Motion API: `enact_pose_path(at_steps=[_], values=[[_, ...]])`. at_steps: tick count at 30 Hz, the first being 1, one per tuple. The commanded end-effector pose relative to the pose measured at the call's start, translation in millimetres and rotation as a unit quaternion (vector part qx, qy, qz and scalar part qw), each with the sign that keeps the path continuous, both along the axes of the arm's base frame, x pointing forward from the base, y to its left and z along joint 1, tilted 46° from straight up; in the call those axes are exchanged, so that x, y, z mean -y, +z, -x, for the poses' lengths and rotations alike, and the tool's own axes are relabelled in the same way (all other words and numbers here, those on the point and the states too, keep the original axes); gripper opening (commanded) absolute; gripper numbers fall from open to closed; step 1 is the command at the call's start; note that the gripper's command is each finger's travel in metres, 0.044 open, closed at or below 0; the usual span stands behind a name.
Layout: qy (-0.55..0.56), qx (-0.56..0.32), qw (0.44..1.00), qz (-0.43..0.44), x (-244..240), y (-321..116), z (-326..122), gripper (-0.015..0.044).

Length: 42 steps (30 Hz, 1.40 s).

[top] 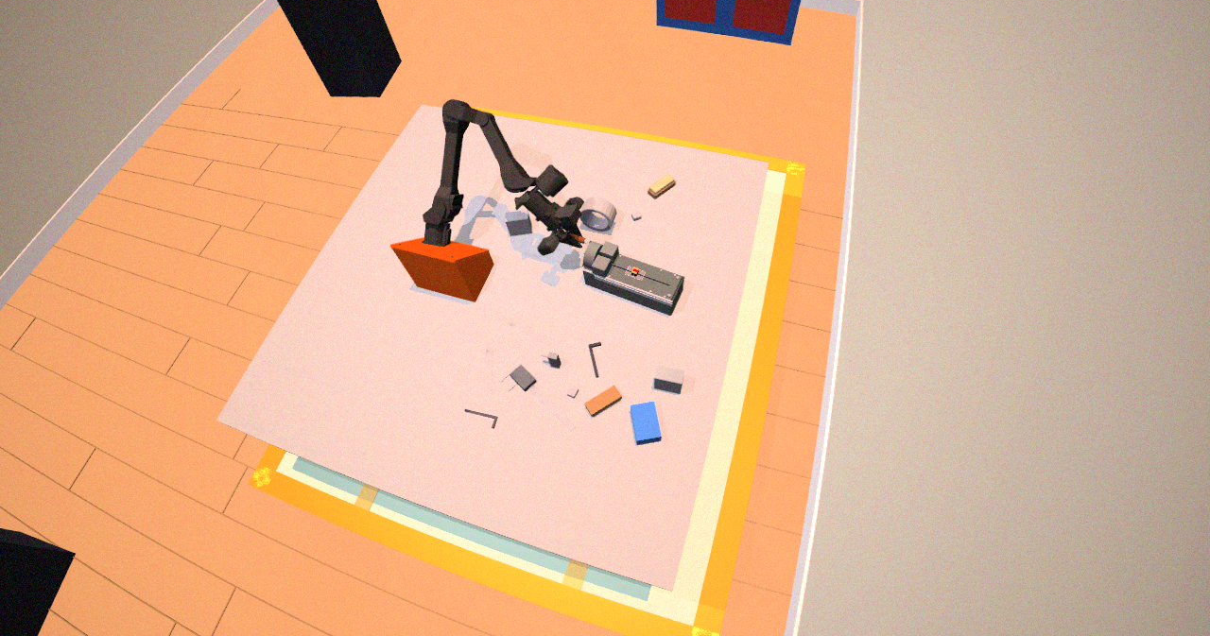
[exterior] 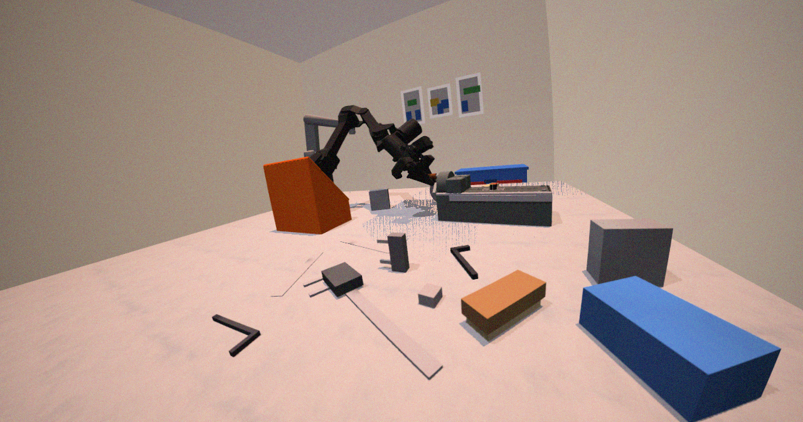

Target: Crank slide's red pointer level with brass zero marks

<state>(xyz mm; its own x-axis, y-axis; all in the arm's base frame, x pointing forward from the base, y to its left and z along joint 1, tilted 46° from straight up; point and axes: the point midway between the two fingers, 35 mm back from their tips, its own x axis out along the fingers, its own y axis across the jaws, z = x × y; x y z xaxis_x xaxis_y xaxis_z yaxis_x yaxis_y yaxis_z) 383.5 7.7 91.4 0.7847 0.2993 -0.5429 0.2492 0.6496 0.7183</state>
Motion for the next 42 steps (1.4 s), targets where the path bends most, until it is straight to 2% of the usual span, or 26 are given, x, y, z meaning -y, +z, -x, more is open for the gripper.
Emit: enact_pose_path(at_steps=[1, 42], values=[[-0.004, -0.001, 1.000, 0.001, 7, -1, 2, 0.0000], [-0.004, -0.001, 1.000, 0.001, 17, -8, 6, 0.0000]])
